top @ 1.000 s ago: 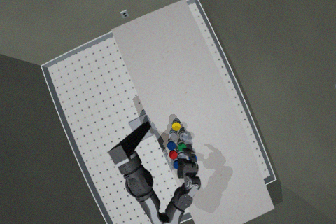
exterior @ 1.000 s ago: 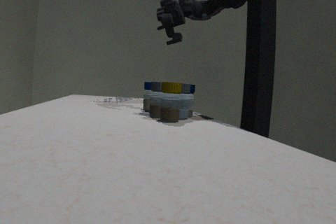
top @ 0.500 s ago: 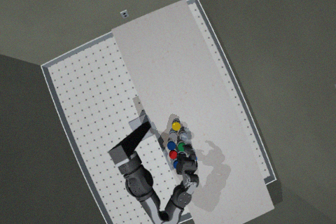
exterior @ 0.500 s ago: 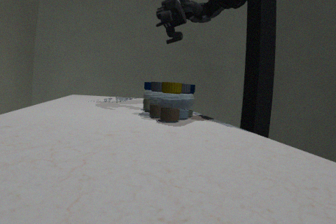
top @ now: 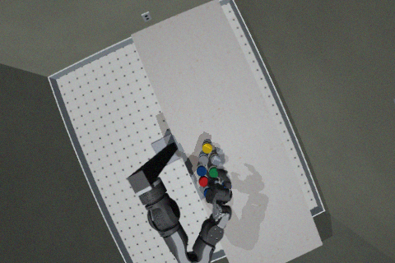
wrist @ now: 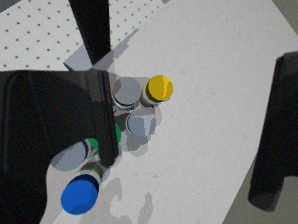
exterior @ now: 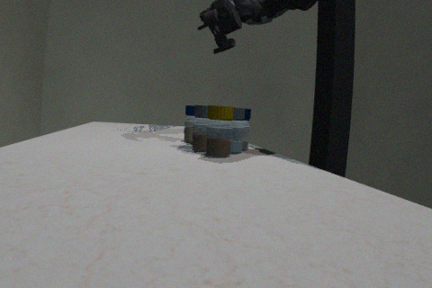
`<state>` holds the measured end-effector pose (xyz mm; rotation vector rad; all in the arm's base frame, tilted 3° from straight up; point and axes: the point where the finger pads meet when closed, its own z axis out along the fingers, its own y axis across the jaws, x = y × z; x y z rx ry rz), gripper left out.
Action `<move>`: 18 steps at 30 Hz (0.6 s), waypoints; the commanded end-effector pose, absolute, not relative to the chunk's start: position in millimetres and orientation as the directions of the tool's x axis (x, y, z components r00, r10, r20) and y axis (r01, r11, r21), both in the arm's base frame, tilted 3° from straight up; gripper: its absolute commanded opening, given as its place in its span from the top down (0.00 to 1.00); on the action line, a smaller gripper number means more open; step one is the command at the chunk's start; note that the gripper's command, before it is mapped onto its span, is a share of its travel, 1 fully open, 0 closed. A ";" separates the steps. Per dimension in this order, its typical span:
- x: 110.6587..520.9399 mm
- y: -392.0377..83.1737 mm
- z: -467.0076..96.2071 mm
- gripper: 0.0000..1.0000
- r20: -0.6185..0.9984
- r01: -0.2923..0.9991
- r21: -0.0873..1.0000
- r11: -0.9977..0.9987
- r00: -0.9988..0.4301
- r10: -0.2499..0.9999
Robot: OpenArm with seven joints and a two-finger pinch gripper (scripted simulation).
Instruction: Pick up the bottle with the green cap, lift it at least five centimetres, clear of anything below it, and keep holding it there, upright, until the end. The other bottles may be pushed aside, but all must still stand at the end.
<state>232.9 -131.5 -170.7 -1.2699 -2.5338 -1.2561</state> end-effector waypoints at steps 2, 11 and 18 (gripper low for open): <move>238.4 -130.8 -164.2 0.55 0.394 0.692 0.679 0.243 -0.624 0.675; 241.6 -136.2 -159.5 0.55 0.458 0.715 0.694 0.081 -0.526 0.717; 238.2 -145.0 -161.2 0.55 0.496 0.733 0.680 -0.005 -0.455 0.739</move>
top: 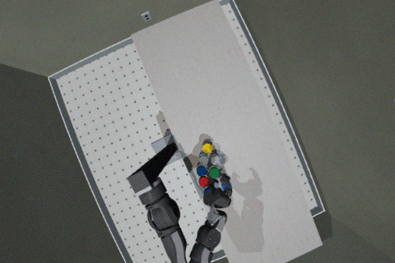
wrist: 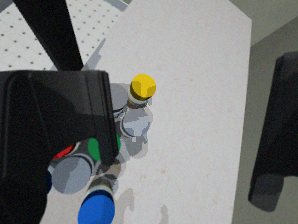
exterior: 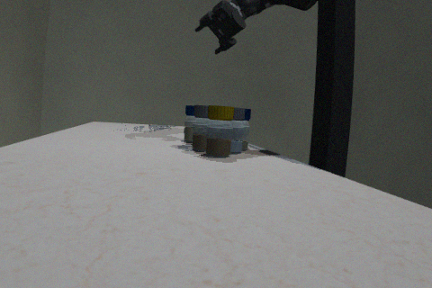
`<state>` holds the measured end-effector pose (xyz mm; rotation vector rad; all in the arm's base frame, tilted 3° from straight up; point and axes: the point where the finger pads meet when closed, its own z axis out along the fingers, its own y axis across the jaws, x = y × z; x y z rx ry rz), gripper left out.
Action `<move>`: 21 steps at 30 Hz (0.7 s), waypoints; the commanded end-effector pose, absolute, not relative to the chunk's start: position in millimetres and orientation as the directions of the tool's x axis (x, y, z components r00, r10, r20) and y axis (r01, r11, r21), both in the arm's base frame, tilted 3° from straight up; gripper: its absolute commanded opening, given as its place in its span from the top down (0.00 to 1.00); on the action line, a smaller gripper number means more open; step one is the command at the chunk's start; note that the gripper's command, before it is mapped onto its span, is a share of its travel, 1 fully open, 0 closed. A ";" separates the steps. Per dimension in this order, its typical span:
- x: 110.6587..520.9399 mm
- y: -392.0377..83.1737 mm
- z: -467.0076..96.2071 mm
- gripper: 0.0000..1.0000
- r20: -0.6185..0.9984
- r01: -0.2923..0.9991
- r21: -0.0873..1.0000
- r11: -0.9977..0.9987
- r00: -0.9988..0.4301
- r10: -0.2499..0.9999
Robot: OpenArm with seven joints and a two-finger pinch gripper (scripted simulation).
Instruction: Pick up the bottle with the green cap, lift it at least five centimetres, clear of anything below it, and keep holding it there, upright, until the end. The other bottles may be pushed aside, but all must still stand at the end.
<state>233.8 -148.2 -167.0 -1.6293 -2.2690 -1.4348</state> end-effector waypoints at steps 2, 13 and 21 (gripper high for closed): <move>236.3 -150.6 -162.5 0.55 0.524 0.740 0.669 -0.069 -0.404 0.750; 231.7 -164.7 -165.6 0.55 0.592 0.740 0.633 -0.228 -0.273 0.758; 209.5 -190.5 -179.8 0.55 0.677 0.717 0.531 -0.452 -0.039 0.735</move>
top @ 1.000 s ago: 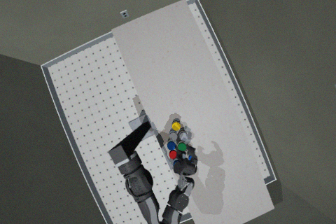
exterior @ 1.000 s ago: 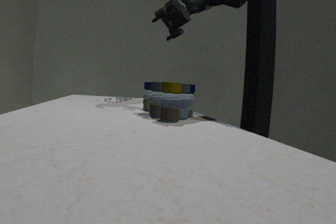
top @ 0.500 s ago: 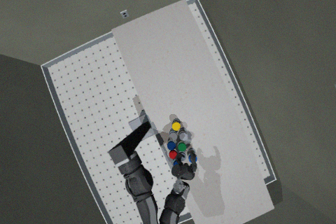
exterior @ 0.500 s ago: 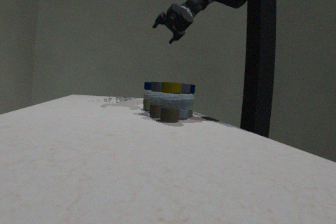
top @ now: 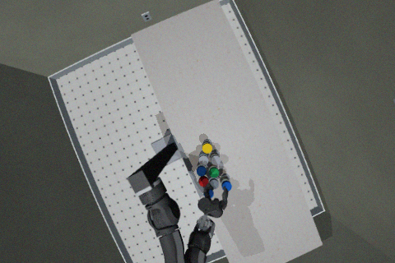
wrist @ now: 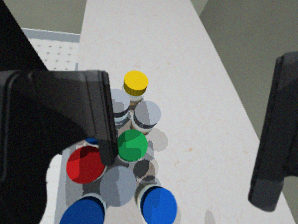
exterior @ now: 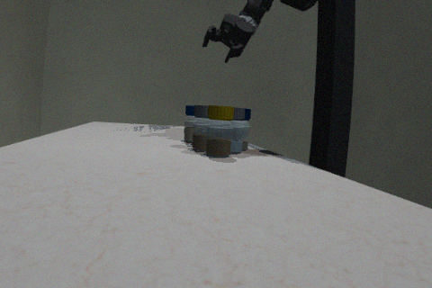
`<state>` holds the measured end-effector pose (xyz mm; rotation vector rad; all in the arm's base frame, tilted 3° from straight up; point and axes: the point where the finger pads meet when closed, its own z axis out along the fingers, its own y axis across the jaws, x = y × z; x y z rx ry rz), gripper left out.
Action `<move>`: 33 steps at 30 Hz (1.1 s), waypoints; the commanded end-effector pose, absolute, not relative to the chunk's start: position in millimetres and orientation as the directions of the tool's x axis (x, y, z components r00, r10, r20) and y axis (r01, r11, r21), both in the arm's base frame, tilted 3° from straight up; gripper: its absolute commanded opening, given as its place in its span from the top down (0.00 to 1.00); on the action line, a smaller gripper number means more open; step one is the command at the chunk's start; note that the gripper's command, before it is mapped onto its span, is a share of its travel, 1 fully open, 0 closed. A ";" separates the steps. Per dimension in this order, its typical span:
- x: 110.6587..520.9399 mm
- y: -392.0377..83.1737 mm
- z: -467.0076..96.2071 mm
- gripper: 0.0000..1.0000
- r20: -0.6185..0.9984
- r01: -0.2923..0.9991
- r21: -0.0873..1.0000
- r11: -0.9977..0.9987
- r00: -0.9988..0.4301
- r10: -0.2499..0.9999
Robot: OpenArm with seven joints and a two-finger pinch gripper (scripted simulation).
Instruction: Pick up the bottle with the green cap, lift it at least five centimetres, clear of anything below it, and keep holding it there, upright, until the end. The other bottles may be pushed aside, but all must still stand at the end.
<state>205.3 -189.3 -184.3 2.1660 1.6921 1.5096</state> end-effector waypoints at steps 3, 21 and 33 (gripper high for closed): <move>200.0 -201.3 -185.8 0.55 0.708 0.686 0.482 -0.544 0.060 0.703; 142.5 -231.7 -213.2 0.55 0.744 0.515 0.275 -0.812 0.421 0.519; 141.6 -231.4 -215.6 0.55 0.754 0.509 0.281 -0.814 0.408 0.515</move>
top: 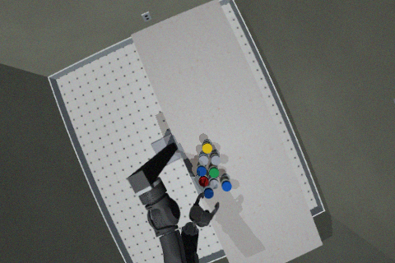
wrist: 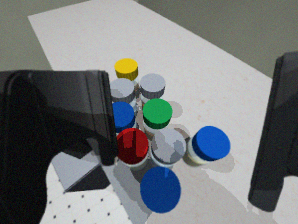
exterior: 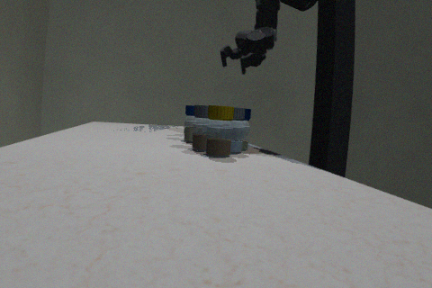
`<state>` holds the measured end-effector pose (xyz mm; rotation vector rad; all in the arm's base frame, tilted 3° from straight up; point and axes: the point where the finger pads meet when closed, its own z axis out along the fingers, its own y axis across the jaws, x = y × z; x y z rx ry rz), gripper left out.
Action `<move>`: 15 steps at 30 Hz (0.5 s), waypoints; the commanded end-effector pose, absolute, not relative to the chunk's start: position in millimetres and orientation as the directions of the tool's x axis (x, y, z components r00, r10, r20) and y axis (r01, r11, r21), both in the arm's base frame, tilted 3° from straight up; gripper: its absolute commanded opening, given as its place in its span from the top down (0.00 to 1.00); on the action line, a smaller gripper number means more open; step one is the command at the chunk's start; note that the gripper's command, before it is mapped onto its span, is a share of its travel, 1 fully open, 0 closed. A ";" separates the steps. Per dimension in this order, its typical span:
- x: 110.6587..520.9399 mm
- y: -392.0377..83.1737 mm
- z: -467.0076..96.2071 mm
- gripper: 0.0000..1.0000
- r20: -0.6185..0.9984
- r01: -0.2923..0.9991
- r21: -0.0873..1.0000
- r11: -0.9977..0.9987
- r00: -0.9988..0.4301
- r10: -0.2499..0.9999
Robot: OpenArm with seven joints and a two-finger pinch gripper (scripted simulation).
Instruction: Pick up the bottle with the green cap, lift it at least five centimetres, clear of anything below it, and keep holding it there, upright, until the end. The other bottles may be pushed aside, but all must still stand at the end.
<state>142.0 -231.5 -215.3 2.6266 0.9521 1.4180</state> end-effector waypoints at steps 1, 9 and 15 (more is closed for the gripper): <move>141.6 -231.4 -215.6 0.55 0.754 0.509 0.281 -0.814 0.408 0.515; 141.6 -231.4 -215.6 0.55 0.754 0.509 0.281 -0.814 0.408 0.515; 142.2 -231.6 -215.0 0.55 0.756 0.505 0.283 -0.815 0.405 0.514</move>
